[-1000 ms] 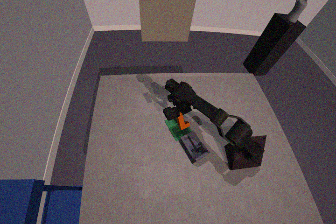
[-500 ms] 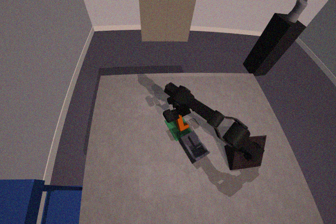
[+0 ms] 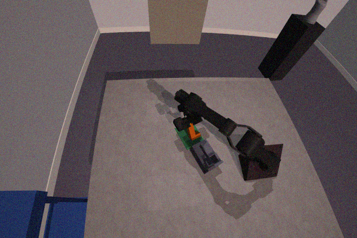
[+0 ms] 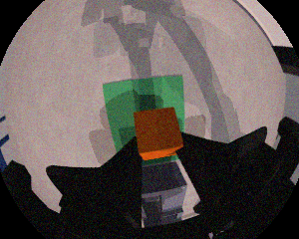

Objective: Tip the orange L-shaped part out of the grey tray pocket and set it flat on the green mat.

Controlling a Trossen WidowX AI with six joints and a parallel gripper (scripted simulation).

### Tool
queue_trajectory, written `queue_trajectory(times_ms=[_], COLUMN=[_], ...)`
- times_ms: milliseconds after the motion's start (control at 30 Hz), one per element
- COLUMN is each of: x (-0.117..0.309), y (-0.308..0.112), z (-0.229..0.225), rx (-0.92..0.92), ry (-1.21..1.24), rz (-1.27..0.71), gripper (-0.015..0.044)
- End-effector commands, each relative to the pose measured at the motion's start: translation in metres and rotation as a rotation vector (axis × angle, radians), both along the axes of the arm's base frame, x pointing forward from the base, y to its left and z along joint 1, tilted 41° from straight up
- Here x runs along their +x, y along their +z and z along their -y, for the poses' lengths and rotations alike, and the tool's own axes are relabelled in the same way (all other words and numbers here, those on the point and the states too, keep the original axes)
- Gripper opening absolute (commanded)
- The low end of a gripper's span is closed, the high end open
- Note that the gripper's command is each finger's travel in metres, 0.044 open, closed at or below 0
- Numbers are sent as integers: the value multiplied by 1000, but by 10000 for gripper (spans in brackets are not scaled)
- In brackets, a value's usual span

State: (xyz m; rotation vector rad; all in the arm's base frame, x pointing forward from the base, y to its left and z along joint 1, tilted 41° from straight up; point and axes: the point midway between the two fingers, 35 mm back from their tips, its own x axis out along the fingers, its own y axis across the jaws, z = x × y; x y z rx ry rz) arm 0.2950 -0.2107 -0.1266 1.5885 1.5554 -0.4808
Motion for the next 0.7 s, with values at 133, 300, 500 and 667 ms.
queue_trajectory(times_ms=[133,300,500,667], x=[0,0,0,0], y=[0,0,0,2], z=[-1,-1,0,1], rx=[4,4,1,1], ry=[-6,-6,0,0], rz=[-4,-4,-1,-1], gripper=[0,0,131,262])
